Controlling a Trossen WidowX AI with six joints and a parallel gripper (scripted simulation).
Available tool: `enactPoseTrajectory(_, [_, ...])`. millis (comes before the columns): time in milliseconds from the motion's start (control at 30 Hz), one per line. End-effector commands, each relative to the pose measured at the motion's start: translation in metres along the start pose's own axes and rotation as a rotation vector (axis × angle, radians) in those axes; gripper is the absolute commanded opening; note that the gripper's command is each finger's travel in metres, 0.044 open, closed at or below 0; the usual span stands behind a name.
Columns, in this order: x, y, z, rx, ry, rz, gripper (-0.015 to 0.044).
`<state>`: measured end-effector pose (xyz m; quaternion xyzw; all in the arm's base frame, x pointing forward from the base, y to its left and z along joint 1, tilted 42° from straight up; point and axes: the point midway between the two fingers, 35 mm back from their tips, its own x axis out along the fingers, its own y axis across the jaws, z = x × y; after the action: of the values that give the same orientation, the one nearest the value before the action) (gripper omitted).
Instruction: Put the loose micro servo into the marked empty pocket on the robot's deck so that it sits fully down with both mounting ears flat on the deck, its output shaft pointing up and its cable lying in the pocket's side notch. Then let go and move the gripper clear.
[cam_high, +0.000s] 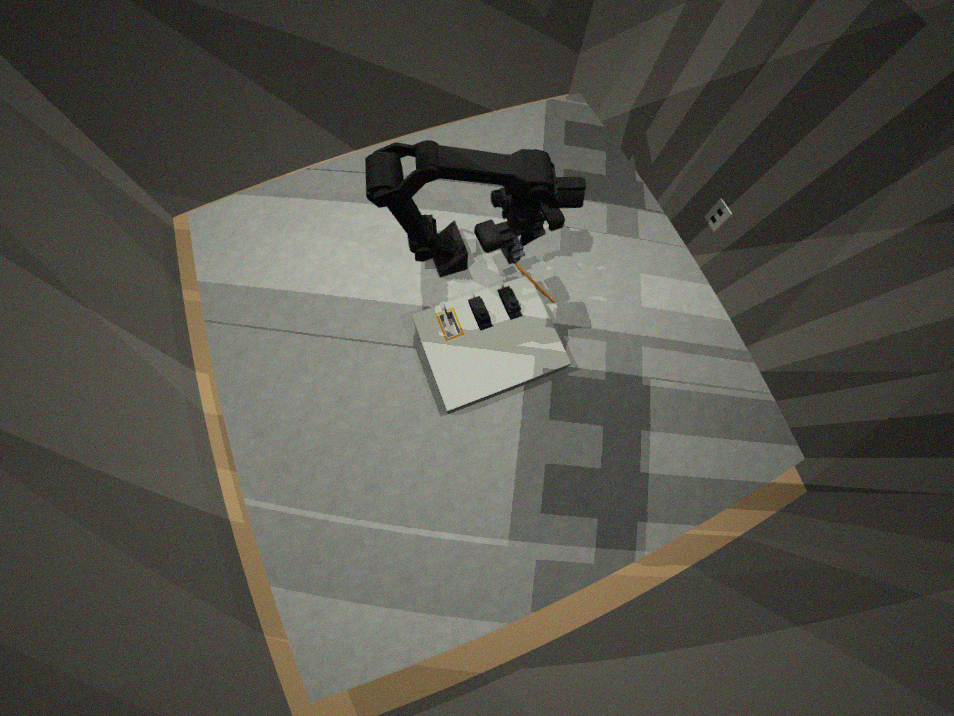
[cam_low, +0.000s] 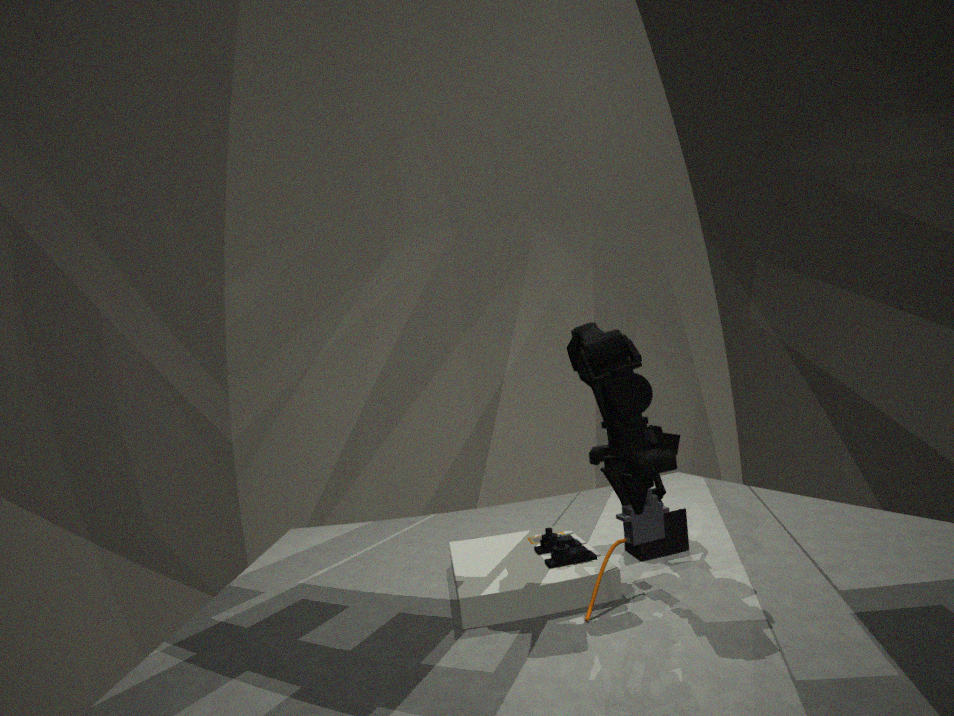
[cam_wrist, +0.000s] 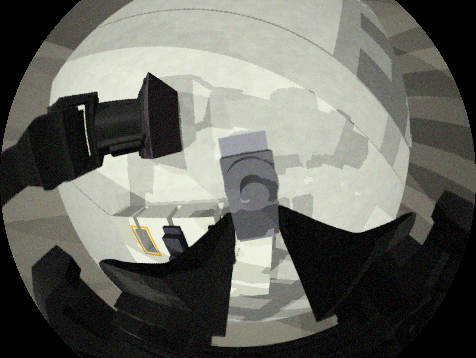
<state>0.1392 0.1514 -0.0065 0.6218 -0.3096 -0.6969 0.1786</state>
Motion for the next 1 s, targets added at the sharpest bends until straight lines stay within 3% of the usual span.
enactPoseTrajectory(0, [-0.002,-0.005,-0.008,0.000,0.002,-0.007,0.0000])
enactPoseTrajectory(467, [-0.003,-0.017,-0.030,0.001,0.003,-0.008,0.0000])
enactPoseTrajectory(967, [-0.002,0.046,-0.028,0.001,0.002,-0.003,0.0000])
